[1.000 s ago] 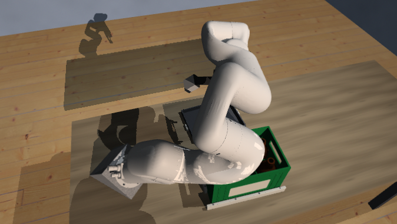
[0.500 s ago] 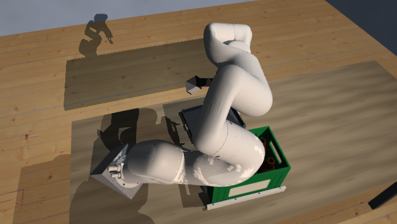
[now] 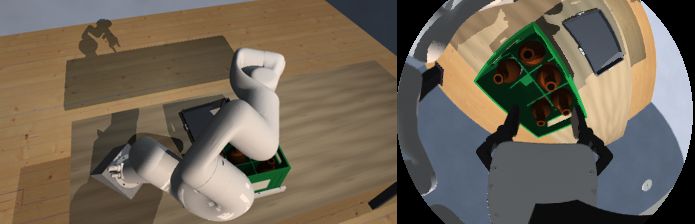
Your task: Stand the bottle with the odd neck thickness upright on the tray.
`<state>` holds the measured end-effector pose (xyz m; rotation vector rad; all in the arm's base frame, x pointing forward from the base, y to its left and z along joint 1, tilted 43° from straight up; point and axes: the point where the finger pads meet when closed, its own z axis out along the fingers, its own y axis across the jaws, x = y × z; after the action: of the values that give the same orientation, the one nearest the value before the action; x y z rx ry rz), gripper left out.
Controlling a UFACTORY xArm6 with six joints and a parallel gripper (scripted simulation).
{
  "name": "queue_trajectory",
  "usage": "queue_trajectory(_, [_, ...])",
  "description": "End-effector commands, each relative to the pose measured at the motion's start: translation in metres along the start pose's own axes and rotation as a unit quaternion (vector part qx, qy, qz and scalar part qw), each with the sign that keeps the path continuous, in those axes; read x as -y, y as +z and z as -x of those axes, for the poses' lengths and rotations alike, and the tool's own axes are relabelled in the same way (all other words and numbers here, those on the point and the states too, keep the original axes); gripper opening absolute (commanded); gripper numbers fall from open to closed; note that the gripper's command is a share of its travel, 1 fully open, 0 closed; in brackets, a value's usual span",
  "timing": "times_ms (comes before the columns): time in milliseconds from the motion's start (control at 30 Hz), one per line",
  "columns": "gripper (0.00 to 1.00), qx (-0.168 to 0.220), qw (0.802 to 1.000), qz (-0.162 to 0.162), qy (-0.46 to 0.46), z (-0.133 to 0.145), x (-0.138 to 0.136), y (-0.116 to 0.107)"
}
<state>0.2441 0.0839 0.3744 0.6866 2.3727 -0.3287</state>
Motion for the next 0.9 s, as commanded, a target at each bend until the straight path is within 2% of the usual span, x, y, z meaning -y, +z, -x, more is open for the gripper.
queue_trajectory(0, [1.00,0.018,0.998,-0.017,0.063,0.027,0.035,-0.001])
queue_trajectory(67, [1.00,0.028,0.994,-0.027,0.098,0.038,0.056,-0.002])
queue_trajectory(233, [1.00,0.029,0.994,-0.029,0.104,0.040,0.059,-0.002])
queue_trajectory(267, [0.00,0.029,0.994,-0.029,0.104,0.040,0.059,-0.002])
queue_trajectory(867, [0.00,0.029,0.994,-0.029,0.104,0.040,0.059,-0.002])
